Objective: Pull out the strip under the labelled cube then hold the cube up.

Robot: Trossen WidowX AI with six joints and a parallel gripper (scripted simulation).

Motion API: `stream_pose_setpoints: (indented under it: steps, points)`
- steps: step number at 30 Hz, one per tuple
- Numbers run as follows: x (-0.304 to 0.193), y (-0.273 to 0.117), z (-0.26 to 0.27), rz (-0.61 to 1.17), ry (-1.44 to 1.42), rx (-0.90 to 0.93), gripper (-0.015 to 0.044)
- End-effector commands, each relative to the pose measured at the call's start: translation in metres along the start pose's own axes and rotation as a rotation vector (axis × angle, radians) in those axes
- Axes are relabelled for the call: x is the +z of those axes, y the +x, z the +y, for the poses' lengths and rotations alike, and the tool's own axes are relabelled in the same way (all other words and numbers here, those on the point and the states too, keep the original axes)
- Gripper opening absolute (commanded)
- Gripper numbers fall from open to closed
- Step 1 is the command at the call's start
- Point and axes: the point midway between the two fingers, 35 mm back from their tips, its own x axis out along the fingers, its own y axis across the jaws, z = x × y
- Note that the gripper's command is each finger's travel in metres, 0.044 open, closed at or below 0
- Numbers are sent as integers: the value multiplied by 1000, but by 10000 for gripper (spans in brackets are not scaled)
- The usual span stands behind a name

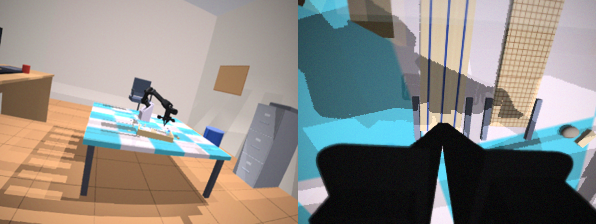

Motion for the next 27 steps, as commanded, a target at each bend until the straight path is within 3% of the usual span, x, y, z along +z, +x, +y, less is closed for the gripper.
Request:
stream_pose_setpoints:
  steps: [1,27]
  points:
    - [-4,11,0,7,-12,-9,0]
    - [-7,53,-1,7,-12,-13,0]
